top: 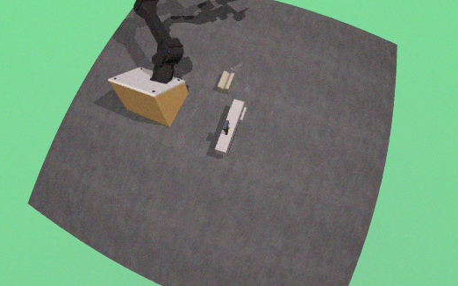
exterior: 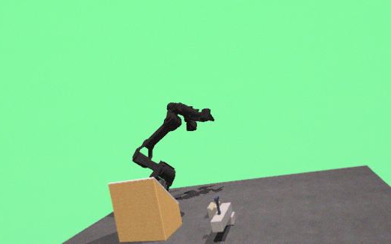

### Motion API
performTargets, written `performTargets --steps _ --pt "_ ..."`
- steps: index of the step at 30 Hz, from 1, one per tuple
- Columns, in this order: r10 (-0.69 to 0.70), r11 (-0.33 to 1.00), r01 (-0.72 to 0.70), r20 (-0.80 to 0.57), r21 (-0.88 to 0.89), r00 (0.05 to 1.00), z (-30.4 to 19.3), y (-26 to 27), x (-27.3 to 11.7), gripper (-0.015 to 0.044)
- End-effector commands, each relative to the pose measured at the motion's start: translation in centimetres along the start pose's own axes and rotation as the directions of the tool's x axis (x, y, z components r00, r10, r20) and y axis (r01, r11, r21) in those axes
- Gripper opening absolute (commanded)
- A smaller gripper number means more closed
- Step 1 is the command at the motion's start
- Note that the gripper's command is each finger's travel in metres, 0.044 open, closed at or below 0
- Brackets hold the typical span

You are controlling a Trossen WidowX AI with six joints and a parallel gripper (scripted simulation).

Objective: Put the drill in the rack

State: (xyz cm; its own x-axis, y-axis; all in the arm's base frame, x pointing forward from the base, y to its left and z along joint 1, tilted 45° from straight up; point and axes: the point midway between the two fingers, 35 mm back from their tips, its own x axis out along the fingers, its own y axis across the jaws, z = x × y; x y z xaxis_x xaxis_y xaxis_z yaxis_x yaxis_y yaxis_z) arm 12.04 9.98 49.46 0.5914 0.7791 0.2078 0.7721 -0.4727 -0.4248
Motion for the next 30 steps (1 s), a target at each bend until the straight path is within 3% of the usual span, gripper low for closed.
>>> performTargets --steps 1,9,15,21,26,30 --pt "0.0 1.0 0.0 0.0 0.0 1.0 0.0 0.0 0.0 0.0374" --pt "0.003 1.0 -0.003 -0.004 0.005 1.0 -0.1 0.1 0.0 0.0164" --pt "0.125 0.978 -0.104 -0.109 0.182 0.986 -2.5 5.3 -0.2 0.0006" --pt "0.266 0.842 -0.165 -0.129 0.514 0.955 -3.7 12.9 -0.8 0.0" --pt "0.429 0.578 -0.181 -0.107 0.796 0.897 -3.4 20.9 -2.3 0.0" --pt "0.563 0.387 -0.175 -0.082 0.905 0.823 -2.4 27.2 -4.4 0.0"
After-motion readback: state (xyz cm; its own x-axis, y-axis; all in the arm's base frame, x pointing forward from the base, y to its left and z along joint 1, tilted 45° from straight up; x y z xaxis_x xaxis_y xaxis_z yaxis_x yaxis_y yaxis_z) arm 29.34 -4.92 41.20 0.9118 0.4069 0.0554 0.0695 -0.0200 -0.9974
